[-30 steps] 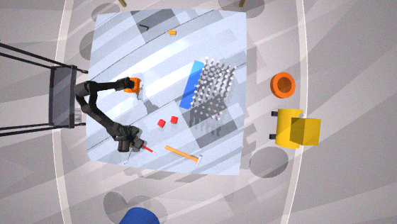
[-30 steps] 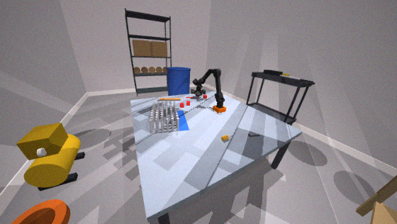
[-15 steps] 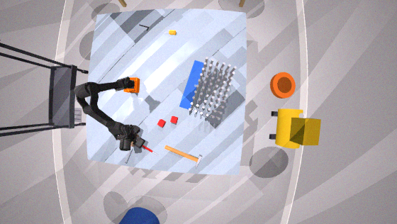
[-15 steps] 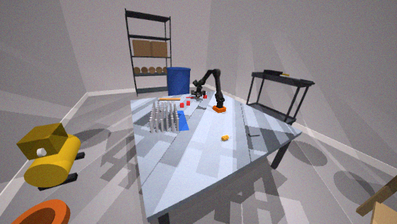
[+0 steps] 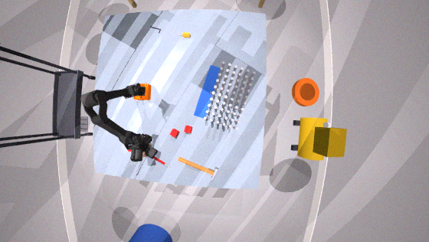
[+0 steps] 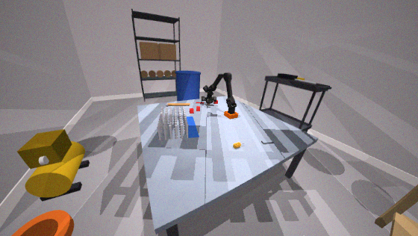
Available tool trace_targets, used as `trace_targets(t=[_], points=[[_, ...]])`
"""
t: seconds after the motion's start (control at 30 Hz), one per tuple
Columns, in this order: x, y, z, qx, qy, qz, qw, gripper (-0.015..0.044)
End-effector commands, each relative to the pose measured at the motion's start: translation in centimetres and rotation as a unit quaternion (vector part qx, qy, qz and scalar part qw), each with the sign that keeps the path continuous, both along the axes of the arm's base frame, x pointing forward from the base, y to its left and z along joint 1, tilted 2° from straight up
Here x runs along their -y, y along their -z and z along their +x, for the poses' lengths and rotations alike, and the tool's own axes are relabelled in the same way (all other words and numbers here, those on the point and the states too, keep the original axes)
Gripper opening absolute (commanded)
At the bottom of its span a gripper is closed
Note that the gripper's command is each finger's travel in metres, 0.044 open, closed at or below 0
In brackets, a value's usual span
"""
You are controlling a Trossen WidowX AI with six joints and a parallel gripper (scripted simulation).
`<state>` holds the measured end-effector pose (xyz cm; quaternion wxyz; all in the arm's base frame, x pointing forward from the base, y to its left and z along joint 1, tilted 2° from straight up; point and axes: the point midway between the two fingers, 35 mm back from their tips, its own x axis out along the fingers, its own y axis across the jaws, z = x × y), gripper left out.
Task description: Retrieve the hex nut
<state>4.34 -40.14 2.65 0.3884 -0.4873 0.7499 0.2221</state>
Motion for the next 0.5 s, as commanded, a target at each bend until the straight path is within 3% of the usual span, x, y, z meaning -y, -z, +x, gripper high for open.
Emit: trace_targets(t=[0.0,0.47], points=[[0.02,-0.05,0.01,0.000,0.000,0.000,1.000,0.0053],[0.02,-0.05,0.01,0.000,0.000,0.000,1.000,0.0420]])
